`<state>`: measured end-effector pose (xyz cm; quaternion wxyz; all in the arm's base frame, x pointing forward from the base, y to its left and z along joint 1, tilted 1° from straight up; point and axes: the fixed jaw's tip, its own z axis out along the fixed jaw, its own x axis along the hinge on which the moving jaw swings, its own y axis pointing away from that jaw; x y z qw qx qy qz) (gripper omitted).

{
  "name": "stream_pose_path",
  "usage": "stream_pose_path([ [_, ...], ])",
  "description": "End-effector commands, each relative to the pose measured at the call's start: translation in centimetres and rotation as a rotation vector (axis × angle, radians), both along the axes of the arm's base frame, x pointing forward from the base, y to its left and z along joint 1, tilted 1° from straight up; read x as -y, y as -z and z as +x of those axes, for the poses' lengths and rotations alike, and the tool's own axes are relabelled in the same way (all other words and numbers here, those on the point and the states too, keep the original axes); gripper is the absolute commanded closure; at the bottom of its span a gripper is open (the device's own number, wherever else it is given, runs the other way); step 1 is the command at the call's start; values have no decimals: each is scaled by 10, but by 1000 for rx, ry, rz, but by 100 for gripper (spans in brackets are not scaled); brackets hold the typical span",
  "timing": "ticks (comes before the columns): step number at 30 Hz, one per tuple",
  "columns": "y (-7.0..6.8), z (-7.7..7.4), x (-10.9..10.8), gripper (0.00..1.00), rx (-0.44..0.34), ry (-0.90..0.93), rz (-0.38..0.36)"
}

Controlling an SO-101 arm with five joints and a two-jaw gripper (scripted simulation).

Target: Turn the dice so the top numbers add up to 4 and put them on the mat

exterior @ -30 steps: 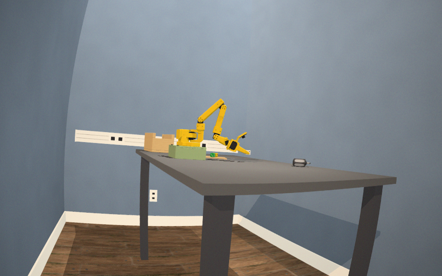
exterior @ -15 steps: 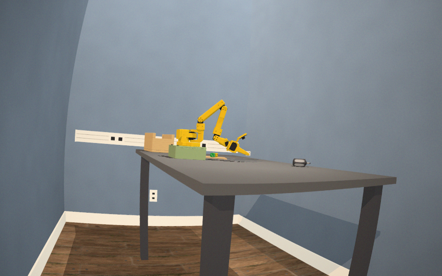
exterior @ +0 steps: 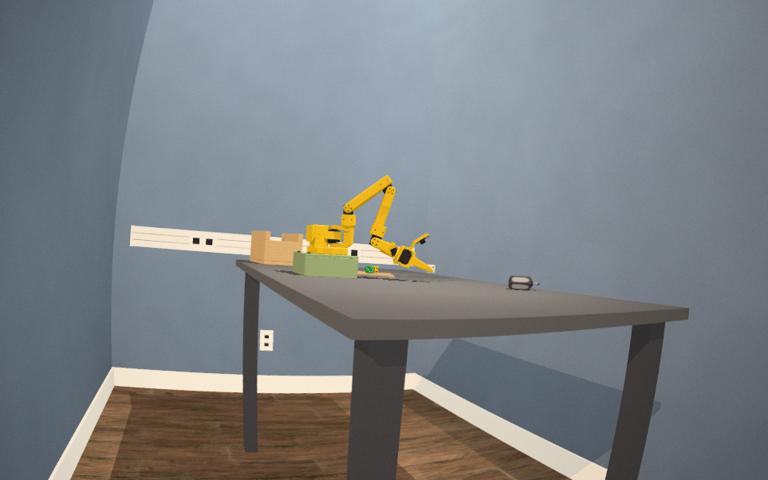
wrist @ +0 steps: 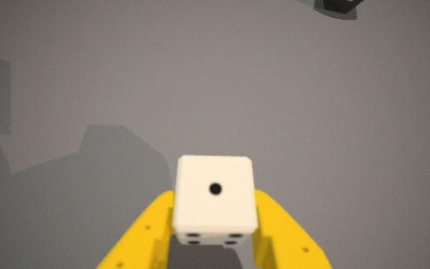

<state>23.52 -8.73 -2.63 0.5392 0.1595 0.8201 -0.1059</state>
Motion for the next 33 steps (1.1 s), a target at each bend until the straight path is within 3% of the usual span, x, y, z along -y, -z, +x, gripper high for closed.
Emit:
stream_pose_path([
  [1,2,0,3,100,11,5,-15],
  [33,12,0,3,100,11,5,-15],
])
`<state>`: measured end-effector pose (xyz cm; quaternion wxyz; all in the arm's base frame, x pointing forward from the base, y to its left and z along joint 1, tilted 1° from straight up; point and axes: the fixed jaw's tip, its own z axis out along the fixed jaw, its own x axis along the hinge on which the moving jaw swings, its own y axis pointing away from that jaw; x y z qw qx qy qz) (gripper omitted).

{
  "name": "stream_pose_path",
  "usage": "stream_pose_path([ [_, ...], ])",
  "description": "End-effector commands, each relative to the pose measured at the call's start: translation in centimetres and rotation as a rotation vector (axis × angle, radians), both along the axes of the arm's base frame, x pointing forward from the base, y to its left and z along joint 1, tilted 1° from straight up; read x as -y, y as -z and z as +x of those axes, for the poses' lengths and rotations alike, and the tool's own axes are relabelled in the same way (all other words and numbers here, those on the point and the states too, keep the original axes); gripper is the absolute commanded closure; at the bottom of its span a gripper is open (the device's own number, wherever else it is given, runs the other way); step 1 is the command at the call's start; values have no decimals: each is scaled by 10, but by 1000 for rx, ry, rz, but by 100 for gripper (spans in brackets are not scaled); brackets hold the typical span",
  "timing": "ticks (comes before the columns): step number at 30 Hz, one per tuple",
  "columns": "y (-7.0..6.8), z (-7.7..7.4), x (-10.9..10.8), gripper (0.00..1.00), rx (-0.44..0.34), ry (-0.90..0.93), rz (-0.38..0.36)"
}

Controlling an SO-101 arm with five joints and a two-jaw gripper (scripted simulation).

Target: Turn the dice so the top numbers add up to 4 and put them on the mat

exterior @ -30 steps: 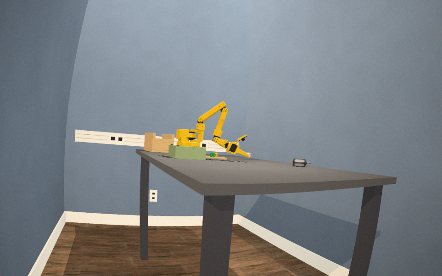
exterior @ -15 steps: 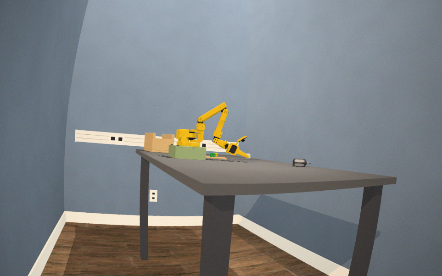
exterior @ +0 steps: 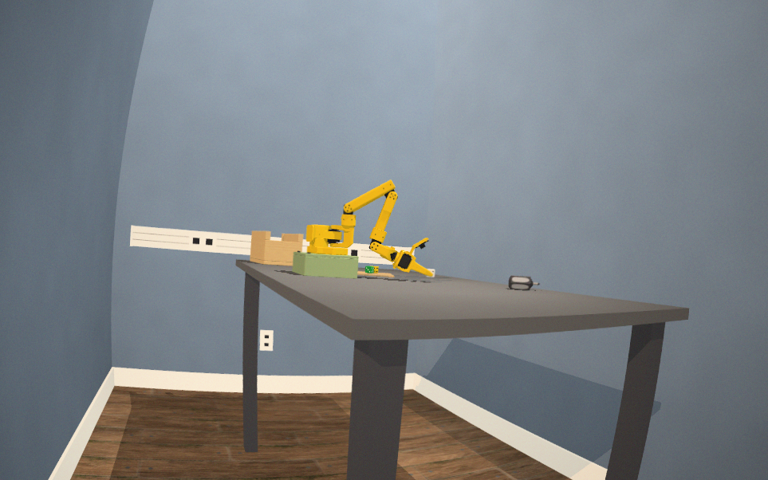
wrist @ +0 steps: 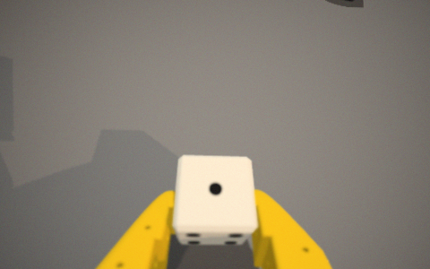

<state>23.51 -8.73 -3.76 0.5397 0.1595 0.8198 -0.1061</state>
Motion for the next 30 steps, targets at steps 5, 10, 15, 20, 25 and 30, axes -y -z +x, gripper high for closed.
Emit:
stream_pose_path([
  [5,4,0,2,100,10,5,-14],
  [10,4,0,2,100,10,5,-14],
  [15,6,0,2,100,10,5,-14],
  [20,9,0,2,100,10,5,-14],
  [25,10,0,2,100,10,5,-14],
  [30,10,0,2,100,10,5,-14],
])
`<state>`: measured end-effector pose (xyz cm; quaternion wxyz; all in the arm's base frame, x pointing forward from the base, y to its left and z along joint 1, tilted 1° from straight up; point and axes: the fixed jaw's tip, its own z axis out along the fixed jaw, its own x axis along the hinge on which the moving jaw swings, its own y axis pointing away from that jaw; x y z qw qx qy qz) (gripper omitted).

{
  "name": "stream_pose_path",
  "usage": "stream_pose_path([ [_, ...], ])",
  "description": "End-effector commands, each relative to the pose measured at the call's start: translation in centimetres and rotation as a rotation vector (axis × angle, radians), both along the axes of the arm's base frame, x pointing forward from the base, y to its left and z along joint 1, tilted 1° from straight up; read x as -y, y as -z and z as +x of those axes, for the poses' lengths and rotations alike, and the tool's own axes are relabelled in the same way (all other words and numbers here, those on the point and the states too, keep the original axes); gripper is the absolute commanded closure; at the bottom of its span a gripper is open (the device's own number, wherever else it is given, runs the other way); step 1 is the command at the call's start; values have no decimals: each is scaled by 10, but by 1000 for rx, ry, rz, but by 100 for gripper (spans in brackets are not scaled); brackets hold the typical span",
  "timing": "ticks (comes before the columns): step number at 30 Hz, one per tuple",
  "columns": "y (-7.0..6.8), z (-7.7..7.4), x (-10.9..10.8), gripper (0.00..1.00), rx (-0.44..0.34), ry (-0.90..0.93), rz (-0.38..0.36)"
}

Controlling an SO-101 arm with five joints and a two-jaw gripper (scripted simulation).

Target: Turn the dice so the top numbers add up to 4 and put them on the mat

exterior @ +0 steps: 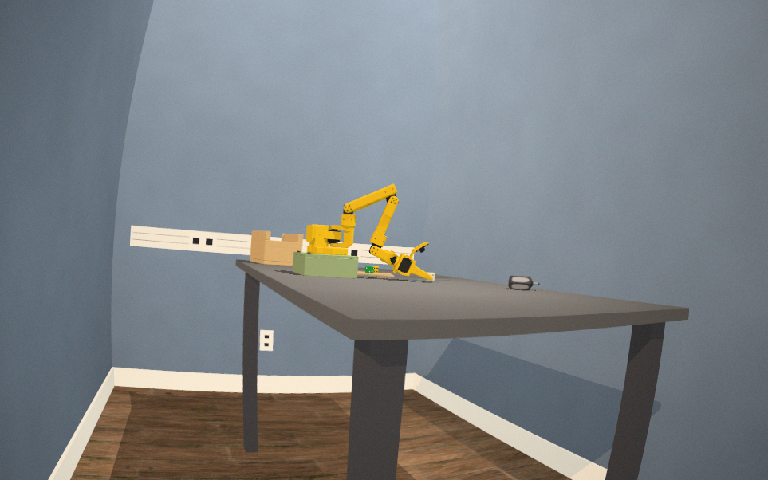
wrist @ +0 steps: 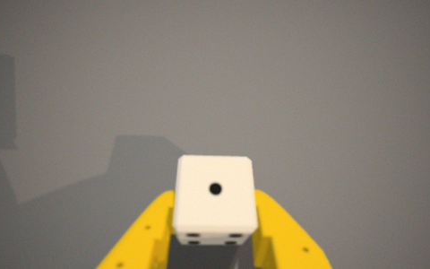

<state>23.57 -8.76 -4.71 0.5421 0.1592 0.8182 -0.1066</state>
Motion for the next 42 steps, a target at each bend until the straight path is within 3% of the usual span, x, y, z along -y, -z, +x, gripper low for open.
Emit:
stream_pose_path([
  [1,1,-1,2,100,5,5,-12],
  [33,5,-1,2,100,5,5,-12],
  [42,5,-1,2,91,5,5,-12],
])
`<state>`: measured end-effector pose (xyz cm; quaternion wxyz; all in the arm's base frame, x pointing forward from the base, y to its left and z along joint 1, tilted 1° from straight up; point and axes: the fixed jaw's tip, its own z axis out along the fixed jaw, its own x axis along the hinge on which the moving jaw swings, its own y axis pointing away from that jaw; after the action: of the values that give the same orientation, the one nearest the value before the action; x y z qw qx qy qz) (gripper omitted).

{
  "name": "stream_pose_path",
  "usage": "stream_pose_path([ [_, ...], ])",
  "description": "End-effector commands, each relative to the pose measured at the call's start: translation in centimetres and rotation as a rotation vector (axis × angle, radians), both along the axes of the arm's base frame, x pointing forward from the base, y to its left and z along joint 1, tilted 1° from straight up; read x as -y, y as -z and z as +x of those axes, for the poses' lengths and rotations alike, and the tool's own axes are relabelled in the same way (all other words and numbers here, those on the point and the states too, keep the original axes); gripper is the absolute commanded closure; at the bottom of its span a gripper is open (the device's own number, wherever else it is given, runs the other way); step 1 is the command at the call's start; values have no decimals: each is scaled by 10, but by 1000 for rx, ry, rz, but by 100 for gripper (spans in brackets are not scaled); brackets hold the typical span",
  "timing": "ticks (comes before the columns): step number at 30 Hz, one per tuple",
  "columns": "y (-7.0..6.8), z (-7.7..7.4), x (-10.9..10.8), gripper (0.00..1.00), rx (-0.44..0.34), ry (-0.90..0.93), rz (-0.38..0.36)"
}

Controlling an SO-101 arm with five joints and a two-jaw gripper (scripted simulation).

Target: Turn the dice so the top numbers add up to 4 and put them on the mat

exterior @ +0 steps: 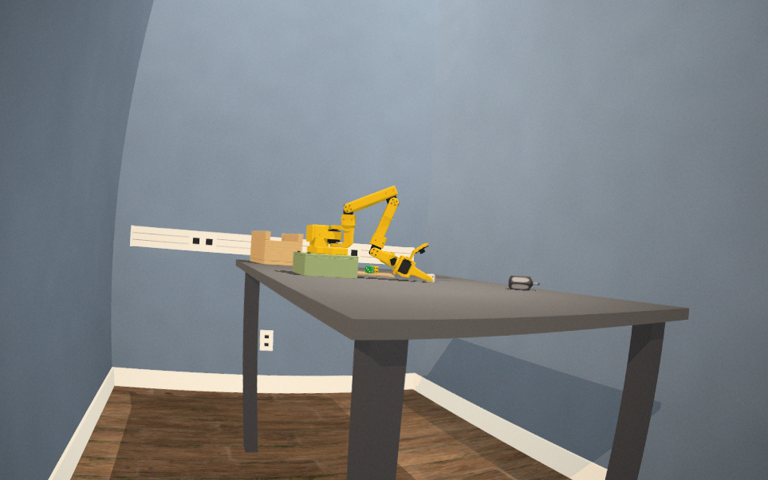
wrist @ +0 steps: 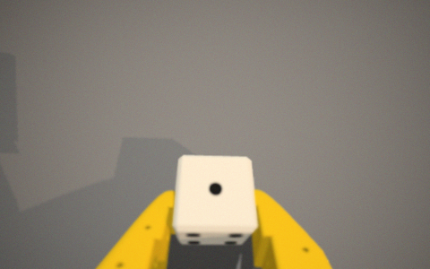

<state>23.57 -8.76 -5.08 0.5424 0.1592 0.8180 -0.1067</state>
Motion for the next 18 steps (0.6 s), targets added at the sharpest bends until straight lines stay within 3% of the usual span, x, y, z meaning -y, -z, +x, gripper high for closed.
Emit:
stream_pose_path([
  [1,1,-1,2,90,4,5,-12],
  [18,1,-1,2,83,4,5,-12],
])
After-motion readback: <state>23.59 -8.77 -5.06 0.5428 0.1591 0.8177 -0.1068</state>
